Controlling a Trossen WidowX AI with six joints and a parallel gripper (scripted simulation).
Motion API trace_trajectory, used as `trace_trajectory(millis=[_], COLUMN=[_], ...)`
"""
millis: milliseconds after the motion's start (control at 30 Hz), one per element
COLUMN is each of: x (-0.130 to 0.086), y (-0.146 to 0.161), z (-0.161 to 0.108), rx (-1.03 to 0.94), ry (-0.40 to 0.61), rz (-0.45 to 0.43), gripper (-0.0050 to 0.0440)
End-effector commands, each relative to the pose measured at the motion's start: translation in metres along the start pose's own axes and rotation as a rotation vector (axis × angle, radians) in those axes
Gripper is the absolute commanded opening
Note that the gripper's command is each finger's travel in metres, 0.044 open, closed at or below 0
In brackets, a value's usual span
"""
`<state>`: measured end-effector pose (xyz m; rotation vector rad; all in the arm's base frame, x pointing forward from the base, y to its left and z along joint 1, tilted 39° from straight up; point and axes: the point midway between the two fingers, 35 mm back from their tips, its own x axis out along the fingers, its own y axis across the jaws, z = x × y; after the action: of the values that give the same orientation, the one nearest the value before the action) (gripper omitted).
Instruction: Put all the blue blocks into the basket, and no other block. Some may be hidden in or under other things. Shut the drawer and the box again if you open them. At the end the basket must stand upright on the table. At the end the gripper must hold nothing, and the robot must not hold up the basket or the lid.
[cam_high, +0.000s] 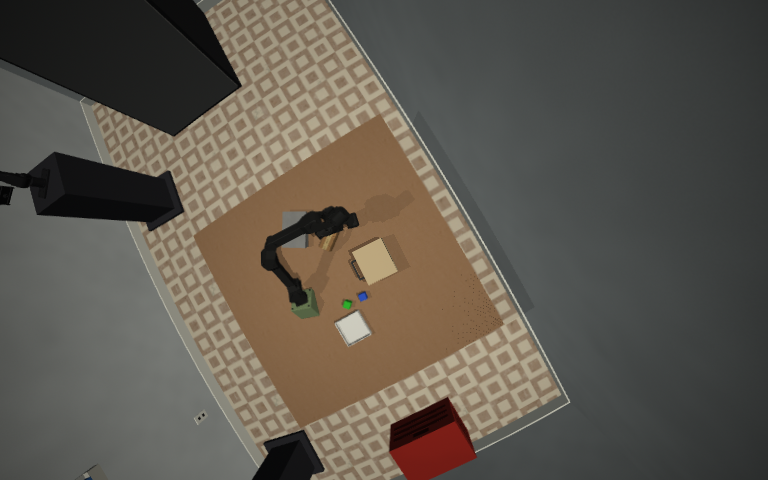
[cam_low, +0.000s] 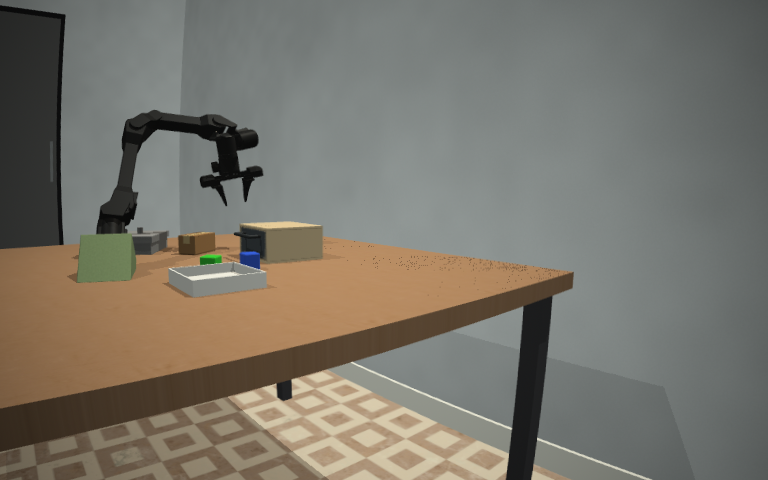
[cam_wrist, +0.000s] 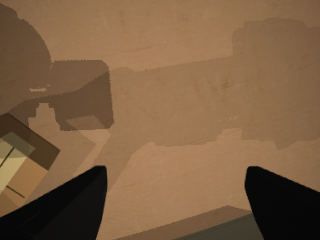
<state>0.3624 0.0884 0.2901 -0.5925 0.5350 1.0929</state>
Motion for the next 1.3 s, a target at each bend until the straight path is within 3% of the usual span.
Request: trace_trajectory(millis=[0, 100, 300, 400, 667, 867, 933, 1200, 1267], x=[-0.002, -0.005, -0.009, -0.01, -0.023, -0.032, -0.032, -0.05, -0.054], y=[-0.014, -0.023, -0.041, -0.044, -0.037, -0.031, -0.031, 0.008, 0.018], z=[-0.038, -0.066, -0.123, -0.133, -0.212, -0.271, -0.271, -0.338, -0.355], rx=[0.209, 0.393, 0.398, 0.398, 0.922, 0.922, 0.922, 1.444, 1.444], ry=[0.091, 0.168, 0.17, 0.17, 0.273, 0.273, 0.273, 0.257, 0.257], rz=[-0.008, -0.016, -0.016, -0.016, -0.002, -0.002, -0.002, 0.058, 0.058], gripper=[0.0284, 0.0284, 0.0284, 0.0284, 0.0284, 0.0284, 0.0284, 0.0284, 0.0284])
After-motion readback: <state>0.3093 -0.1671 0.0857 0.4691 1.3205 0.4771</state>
